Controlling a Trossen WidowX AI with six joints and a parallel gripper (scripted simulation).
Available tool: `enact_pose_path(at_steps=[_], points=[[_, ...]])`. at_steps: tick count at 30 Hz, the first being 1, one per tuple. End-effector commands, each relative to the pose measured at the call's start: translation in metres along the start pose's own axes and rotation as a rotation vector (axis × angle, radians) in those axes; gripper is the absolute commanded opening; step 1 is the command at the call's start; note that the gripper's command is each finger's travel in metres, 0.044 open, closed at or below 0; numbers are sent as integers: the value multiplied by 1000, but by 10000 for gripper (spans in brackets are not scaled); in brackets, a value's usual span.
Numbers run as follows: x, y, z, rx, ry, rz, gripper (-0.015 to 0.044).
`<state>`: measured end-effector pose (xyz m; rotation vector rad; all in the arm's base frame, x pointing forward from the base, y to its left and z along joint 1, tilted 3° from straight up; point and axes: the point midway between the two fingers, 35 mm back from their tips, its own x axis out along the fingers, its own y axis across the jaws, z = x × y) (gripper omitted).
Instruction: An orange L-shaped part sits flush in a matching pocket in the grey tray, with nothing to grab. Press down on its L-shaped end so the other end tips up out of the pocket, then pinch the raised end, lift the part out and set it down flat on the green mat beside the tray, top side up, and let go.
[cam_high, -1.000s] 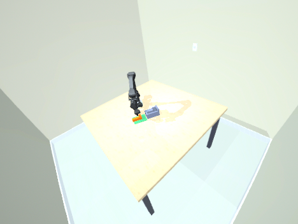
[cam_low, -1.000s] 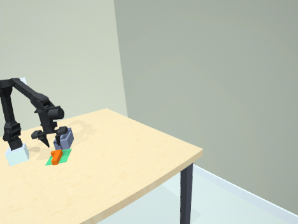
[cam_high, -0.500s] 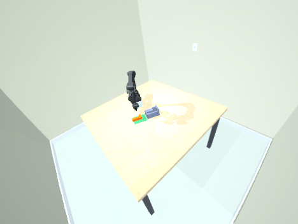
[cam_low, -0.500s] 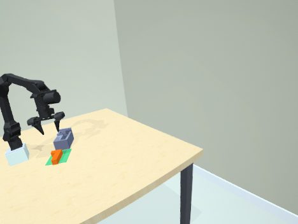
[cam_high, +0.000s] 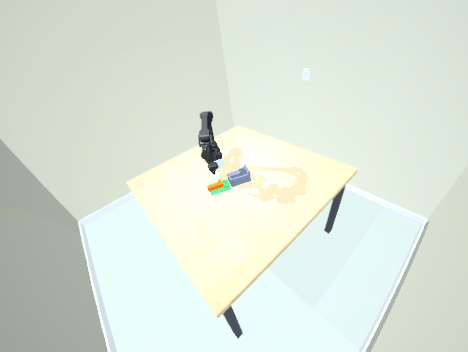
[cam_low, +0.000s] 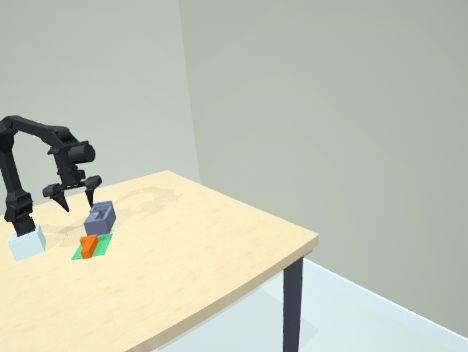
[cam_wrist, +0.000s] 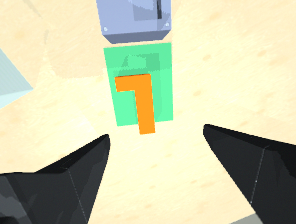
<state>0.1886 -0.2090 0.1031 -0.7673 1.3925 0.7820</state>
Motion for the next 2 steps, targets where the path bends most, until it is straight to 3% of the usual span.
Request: enact_pose_path(at_steps=[1, 2], points=[[1, 0, 0, 0, 0, 1, 400], [1, 0, 0, 0, 0, 1, 400]])
